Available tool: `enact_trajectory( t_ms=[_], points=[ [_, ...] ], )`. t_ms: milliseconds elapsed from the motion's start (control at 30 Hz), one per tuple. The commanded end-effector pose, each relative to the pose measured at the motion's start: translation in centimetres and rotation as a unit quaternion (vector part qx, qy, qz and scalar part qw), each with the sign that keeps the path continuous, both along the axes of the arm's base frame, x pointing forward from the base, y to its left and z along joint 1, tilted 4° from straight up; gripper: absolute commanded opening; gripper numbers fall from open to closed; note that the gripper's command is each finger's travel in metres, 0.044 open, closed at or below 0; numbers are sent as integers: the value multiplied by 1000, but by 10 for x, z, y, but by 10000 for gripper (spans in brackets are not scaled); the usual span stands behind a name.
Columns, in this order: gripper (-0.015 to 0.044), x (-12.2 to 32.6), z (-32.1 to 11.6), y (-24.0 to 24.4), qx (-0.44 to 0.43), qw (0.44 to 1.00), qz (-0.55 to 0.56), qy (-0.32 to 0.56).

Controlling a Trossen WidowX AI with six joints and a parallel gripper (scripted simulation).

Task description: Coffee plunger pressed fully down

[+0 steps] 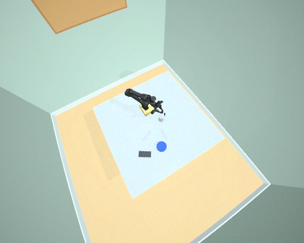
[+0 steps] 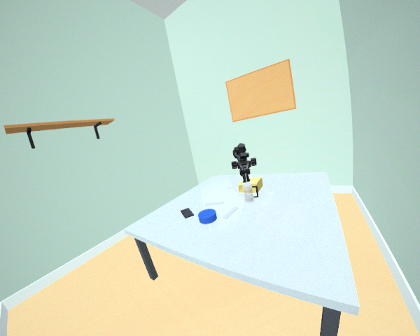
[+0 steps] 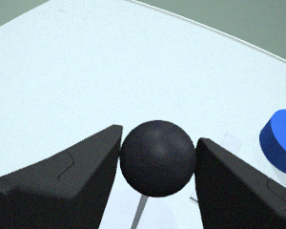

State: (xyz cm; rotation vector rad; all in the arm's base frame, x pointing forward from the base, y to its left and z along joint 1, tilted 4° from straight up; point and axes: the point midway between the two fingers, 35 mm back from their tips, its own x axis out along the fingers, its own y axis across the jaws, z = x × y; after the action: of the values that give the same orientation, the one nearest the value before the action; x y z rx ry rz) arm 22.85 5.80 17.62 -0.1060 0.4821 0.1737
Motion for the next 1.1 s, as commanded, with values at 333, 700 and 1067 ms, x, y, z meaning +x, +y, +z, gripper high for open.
enact_trajectory(
  t_ms=[333, 700, 1067],
  points=[
    [118, -1, -41, -2, -9, 1000, 1, 26],
    [118, 2, -59, -3, -9, 1000, 1, 26],
    [118, 8, -74, -3, -9, 1000, 1, 26]
  ],
)
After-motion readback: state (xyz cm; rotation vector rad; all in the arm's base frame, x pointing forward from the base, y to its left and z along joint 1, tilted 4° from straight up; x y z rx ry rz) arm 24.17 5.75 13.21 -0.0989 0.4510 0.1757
